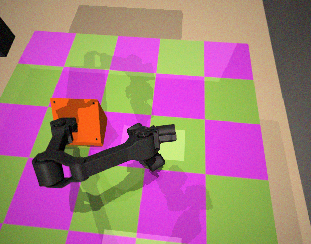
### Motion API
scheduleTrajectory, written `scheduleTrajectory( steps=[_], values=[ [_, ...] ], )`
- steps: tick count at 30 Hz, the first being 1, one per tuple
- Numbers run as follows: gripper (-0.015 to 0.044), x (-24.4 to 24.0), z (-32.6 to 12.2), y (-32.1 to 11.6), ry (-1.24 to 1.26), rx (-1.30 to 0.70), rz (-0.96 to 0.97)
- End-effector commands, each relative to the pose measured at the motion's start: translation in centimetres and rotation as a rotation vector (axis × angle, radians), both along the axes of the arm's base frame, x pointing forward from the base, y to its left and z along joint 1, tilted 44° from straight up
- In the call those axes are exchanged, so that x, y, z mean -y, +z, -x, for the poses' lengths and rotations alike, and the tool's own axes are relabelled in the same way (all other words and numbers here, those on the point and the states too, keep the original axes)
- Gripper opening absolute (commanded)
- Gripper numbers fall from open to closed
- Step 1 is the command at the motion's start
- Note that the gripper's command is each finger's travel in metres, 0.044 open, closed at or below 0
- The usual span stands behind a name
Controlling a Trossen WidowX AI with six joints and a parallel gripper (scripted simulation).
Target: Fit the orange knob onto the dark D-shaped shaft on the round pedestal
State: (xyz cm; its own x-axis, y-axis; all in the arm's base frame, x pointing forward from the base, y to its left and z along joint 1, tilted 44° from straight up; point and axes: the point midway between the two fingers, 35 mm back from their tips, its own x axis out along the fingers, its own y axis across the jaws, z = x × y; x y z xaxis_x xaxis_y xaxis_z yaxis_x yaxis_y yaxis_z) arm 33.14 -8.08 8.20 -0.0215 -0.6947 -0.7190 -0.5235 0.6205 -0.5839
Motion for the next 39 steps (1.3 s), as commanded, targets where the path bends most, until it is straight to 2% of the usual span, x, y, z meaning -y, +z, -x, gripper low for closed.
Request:
scheduleTrajectory(
  steps=[1, 17, 25, 39],
  values=[
    [0.0000, -0.37, 0.01, 0.01, 0.009, 0.001, 0.000],
    [0.0000, -0.31, -0.02, 0.26, 0.009, 0.001, 0.000],
    [0.0000, -0.18, -0.20, 0.44, 0.154, -0.139, -0.003],
    [0.0000, -0.21, -0.12, 0.14, 0.159, -0.144, -0.003]
  ],
)
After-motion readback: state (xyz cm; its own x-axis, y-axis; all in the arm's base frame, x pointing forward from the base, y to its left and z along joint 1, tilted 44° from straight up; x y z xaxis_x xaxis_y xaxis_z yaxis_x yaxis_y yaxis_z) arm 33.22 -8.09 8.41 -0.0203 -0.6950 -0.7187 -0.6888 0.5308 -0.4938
